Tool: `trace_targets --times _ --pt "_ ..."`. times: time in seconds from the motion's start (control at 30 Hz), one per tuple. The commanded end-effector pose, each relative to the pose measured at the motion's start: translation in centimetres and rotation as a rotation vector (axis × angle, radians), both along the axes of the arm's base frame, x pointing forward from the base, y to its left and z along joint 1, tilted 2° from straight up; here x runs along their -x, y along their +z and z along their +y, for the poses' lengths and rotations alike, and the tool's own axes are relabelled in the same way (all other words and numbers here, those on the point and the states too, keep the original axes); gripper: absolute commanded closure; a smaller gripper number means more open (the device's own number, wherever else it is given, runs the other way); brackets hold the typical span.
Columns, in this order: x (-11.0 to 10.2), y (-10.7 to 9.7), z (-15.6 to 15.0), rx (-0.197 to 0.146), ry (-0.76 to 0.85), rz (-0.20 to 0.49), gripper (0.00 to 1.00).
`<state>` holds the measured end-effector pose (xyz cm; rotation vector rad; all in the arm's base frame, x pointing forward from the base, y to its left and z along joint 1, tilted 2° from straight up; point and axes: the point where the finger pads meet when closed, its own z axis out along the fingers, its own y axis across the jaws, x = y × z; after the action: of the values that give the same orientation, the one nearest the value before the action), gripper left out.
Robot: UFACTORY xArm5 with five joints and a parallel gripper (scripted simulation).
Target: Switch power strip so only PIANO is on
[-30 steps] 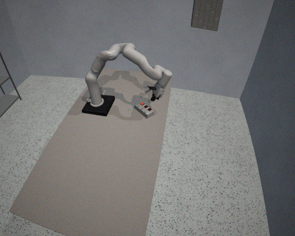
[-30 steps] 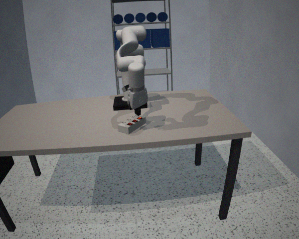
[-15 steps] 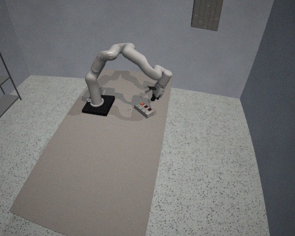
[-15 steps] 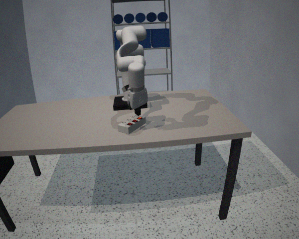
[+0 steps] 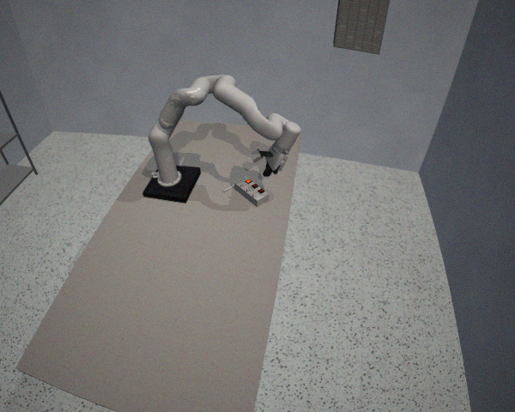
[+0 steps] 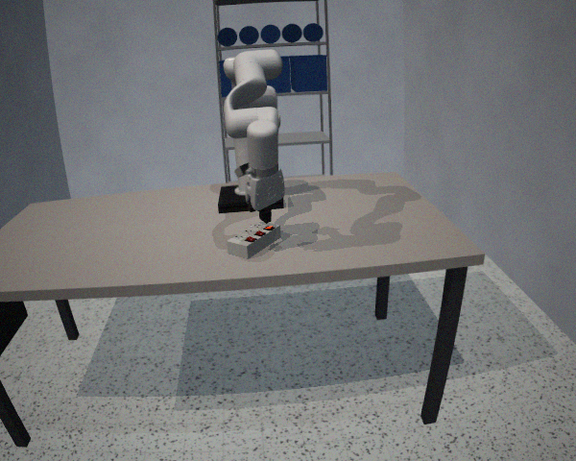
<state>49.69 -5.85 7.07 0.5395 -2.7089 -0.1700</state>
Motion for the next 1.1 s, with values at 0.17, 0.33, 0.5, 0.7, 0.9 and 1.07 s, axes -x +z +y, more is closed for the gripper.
trace_targets --times 0.17,0.33,0.5,0.7,0.9,1.07 --pt "-0.13 0.16 -0.01 0.000 0.000 -0.004 1.00" --pt "-0.13 0.16 -0.01 0.000 0.000 -0.004 1.00" --pt "-0.13 0.16 -0.01 0.000 0.000 -0.004 1.00" --pt "-0.13 0.16 -0.01 0.000 0.000 -0.004 1.00" --pt "-0.13 0.16 -0.01 0.000 0.000 -0.004 0.00" --pt "-0.13 0.16 -0.01 0.000 0.000 -0.004 0.00"
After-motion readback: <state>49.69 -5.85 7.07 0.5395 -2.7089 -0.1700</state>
